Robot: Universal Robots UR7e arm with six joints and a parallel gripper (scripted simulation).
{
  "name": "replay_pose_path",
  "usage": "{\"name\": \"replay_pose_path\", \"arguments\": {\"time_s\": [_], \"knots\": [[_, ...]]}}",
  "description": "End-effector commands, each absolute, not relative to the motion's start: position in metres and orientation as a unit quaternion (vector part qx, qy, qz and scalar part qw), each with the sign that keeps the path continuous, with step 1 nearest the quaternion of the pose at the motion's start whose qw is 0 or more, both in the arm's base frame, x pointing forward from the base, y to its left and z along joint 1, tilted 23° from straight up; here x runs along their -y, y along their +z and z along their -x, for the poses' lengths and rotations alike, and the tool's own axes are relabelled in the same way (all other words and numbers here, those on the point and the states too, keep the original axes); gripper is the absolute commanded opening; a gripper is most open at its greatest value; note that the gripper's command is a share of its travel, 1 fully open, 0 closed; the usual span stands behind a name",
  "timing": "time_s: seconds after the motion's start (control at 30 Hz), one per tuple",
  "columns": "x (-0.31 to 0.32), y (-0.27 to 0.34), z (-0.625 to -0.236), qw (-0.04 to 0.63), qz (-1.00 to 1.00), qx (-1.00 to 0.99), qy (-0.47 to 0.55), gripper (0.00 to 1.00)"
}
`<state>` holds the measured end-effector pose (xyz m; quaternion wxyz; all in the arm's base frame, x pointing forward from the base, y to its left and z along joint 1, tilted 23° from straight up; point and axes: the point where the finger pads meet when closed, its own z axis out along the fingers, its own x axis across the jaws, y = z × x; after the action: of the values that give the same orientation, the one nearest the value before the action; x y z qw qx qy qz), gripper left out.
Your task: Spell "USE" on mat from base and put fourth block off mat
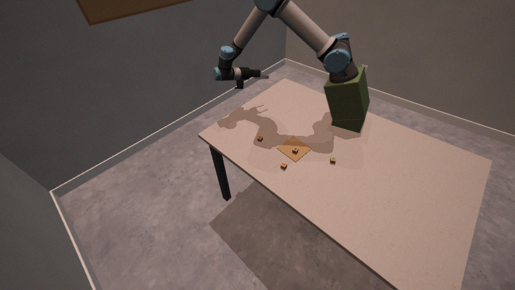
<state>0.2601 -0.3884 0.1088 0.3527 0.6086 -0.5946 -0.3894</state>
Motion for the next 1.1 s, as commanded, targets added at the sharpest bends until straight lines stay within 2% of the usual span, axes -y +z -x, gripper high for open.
{"name": "replay_pose_path", "arguments": {"time_s": [0.0,0.57,1.07], "knots": [[0.386,0.108,-0.261,0.351,-0.61,0.596,-0.386,1.0],[0.355,0.092,-0.264,0.335,-0.63,0.605,-0.354,1.0],[0.285,0.056,-0.273,0.293,-0.673,0.621,-0.275,1.0]]}}
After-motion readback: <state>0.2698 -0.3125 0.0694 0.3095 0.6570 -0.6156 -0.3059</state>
